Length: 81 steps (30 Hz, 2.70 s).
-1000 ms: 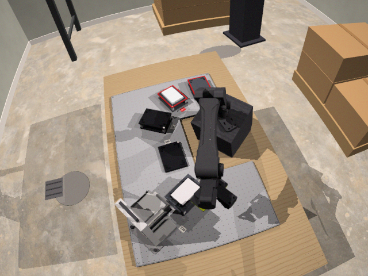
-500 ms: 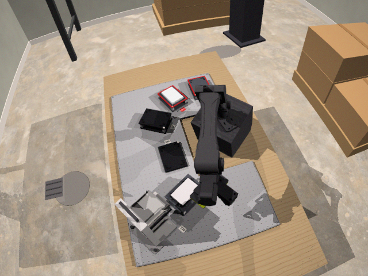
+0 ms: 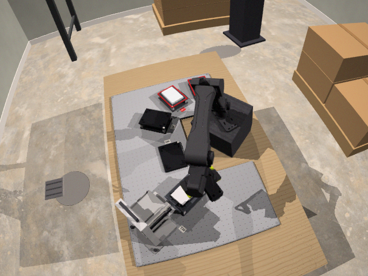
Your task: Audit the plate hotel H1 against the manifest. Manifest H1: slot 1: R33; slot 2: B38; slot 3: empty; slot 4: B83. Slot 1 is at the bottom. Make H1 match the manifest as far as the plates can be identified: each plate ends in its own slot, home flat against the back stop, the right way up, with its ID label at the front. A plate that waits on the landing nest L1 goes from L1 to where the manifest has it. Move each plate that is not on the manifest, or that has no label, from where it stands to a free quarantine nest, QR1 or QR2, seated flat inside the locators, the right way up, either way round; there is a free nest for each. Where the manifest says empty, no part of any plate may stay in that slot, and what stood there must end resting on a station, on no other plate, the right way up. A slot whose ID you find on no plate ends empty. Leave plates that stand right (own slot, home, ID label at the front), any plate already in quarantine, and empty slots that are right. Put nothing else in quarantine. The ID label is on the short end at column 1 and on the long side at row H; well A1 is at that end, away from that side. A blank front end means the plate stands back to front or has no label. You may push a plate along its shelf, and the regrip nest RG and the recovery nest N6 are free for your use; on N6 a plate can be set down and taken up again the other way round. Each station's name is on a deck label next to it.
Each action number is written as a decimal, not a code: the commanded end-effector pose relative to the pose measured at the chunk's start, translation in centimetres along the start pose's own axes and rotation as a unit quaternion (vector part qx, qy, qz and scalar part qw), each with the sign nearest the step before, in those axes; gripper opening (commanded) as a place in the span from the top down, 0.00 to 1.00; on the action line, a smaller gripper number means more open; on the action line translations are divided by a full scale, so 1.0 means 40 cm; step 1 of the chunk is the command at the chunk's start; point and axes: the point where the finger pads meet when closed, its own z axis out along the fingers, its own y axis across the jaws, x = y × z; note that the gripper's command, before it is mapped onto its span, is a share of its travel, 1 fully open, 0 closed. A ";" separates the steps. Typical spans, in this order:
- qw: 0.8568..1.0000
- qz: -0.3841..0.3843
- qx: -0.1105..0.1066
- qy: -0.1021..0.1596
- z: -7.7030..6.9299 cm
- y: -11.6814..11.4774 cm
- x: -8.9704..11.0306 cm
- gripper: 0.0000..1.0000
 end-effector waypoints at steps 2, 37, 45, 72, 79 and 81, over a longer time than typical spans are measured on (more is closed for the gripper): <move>0.998 0.067 0.006 -0.014 -0.017 -0.015 0.032 0.00; 0.912 0.409 0.002 -0.016 -0.020 -0.069 0.218 0.00; 0.882 0.472 0.001 -0.016 -0.020 -0.069 0.219 0.00; 0.796 0.606 -0.006 0.003 0.109 -0.061 0.235 0.00; 0.796 0.605 -0.006 0.003 0.150 -0.062 0.238 0.00; 0.796 0.605 -0.006 0.003 0.167 -0.062 0.239 0.00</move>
